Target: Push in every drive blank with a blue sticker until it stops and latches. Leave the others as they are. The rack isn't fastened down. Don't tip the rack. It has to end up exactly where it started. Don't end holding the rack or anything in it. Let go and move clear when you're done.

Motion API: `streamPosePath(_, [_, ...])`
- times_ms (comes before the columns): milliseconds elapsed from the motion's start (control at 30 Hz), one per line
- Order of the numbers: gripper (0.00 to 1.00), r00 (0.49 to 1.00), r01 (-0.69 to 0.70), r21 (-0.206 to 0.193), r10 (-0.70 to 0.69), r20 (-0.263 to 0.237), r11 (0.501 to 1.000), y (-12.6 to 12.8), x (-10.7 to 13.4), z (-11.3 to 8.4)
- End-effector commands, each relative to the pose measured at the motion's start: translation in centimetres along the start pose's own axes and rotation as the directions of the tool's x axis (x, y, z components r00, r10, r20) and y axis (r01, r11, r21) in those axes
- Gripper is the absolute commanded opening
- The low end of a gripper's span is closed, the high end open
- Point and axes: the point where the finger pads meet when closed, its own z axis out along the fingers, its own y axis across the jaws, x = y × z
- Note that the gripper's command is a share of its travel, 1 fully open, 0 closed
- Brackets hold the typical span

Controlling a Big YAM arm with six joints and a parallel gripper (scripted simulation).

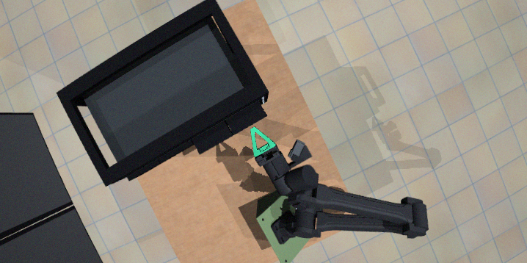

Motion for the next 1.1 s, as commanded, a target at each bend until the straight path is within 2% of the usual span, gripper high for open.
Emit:
streamPosePath(0, [0.00, 1.000, -0.007, -0.025, 0.007, 0.001, 1.000, 2.0, -0.4, 0.3])
streamPosePath(300, [0.00, 1.000, -0.007, -0.025, 0.008, 0.002, 1.000, 2.1, -0.4, 0.3])
streamPosePath(467, [0.00, 0.999, -0.027, -0.028, 0.028, 0.039, 0.999, 2.2, -1.9, 1.7])
streamPosePath(800, [0.00, 0.999, -0.026, -0.029, 0.027, 0.040, 0.999, 2.2, -1.8, 3.5])
streamPosePath(1067, [0.00, 0.999, -0.022, -0.024, 0.023, 0.035, 0.999, 2.1, -1.7, 3.6])
